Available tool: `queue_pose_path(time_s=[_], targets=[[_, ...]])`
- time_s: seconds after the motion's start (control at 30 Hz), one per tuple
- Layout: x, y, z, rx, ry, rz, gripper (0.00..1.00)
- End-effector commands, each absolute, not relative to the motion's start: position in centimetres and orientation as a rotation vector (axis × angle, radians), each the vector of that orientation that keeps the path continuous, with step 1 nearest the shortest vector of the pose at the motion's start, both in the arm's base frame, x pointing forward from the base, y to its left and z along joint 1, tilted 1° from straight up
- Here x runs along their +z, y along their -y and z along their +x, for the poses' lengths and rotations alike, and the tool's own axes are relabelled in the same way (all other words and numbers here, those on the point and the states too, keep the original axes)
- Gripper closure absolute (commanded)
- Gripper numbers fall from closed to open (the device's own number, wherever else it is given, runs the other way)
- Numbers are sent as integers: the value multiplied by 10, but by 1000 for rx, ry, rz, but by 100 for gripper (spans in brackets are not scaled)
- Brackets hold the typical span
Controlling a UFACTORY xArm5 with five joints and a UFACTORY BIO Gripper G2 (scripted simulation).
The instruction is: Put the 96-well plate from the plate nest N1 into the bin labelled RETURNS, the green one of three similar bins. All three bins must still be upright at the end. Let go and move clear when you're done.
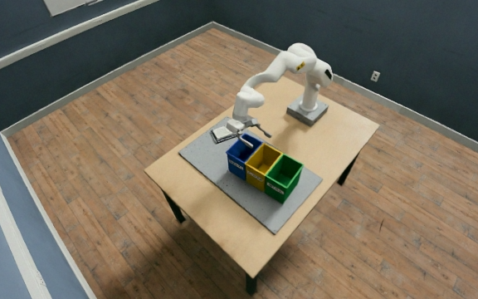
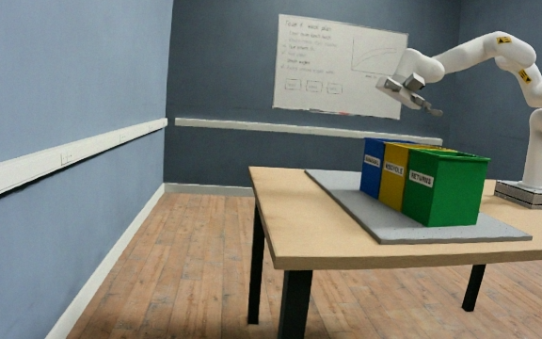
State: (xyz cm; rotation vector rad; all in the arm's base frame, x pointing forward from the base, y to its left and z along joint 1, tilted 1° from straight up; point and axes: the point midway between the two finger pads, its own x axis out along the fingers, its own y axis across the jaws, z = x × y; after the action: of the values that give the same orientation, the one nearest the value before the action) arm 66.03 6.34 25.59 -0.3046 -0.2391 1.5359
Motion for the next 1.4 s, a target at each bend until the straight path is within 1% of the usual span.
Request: queue_pose_path(time_s=[0.0, 0.53, 0.57, 0.67, 0.77, 0.83, 0.9, 0.97, 1.1, 1.23, 1.3, 1.37], targets=[[259, -63, 661, 1535, 243, -310, 0], [259, -63, 661, 1535, 243, -310, 0], [259, -63, 661, 1535, 243, -310, 63], [267, -65, 660, 1460, 246, -285, 63], [274, -68, 663, 1460, 246, -285, 63], [284, -71, 663, 1397, 243, -262, 63], [287, -72, 663, 1384, 243, -257, 63], [296, -75, 663, 1321, 239, -235, 63], [298, -75, 663, 1309, 238, -231, 63], [318, -78, 662, 1182, 227, -189, 63], [318, -78, 662, 1157, 224, -181, 63], [327, -78, 660, 1094, 217, -162, 63]])
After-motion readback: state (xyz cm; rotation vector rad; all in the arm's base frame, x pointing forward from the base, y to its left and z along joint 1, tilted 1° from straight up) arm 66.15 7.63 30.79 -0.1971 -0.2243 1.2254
